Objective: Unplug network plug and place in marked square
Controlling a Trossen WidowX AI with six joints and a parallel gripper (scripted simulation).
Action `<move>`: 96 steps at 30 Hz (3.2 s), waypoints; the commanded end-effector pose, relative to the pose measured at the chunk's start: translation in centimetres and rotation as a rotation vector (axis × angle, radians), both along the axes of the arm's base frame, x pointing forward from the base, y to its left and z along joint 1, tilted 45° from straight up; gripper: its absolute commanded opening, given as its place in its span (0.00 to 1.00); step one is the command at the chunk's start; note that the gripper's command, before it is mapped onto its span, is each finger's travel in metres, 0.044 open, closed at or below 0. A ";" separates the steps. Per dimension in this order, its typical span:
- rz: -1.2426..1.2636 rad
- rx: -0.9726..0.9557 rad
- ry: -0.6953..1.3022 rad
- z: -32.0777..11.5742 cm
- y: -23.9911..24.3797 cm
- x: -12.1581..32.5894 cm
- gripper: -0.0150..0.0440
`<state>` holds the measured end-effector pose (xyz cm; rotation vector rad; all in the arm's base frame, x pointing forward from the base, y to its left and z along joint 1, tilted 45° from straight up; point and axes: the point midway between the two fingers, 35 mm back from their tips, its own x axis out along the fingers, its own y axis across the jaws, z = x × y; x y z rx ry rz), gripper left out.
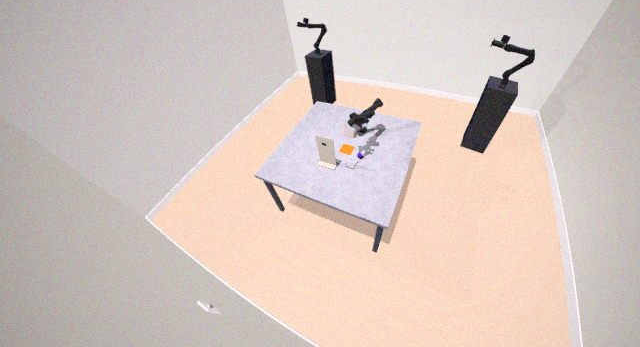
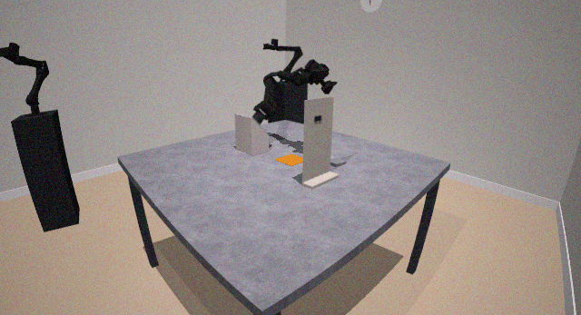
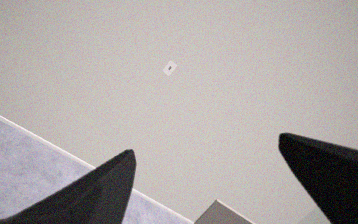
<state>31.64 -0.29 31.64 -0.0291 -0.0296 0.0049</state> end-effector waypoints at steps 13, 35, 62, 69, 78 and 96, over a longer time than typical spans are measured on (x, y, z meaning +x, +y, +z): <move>-0.006 -0.154 0.047 -5.9 -1.3 3.2 0.52; 0.005 -0.434 0.136 -17.2 -3.7 3.8 0.52; 0.046 -0.710 0.226 -25.5 -4.7 -1.3 0.52; 0.037 -0.730 0.209 -25.5 -4.4 1.2 0.52; 0.018 -0.765 0.184 -25.4 -3.7 4.5 0.52; 0.018 -0.765 0.183 -25.4 -3.4 6.9 0.52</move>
